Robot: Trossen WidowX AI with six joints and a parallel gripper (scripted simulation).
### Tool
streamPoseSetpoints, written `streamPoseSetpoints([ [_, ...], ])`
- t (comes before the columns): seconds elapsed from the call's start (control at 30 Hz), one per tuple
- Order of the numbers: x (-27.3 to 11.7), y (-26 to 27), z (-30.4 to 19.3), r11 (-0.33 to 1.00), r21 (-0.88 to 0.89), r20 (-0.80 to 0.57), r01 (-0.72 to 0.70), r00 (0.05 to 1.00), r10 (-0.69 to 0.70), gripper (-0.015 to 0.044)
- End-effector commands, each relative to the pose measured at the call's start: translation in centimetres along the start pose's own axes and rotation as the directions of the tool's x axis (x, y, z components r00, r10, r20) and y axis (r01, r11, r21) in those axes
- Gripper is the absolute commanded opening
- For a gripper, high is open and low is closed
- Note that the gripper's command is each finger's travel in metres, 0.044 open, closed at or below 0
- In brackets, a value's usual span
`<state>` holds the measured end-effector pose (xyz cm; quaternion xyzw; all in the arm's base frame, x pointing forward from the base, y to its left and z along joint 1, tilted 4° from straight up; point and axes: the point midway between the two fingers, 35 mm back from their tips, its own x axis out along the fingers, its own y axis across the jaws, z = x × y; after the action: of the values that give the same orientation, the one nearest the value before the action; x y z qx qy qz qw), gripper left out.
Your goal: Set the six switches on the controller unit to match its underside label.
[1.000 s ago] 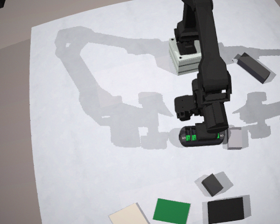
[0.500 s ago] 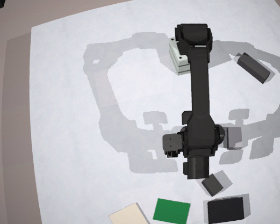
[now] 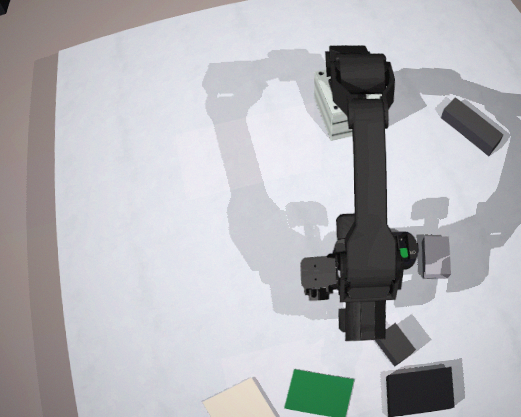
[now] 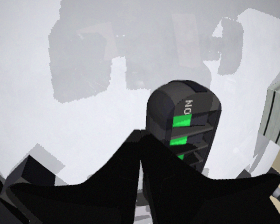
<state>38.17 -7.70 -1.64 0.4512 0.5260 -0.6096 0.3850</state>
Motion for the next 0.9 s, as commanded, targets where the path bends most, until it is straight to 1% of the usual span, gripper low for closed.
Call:
streamPoseSetpoints([
  [0.0,0.9,0.2,0.0,1.000,-0.003,0.001,0.007,1.000,-0.007,0.0000],
  [0.67,4.0,1.2,0.0,1.000,-0.003,0.001,0.007,1.000,-0.007,0.0000],
  [0.87,4.2,1.2,0.0,1.000,-0.003,0.001,0.007,1.000,-0.007,0.0000],
])
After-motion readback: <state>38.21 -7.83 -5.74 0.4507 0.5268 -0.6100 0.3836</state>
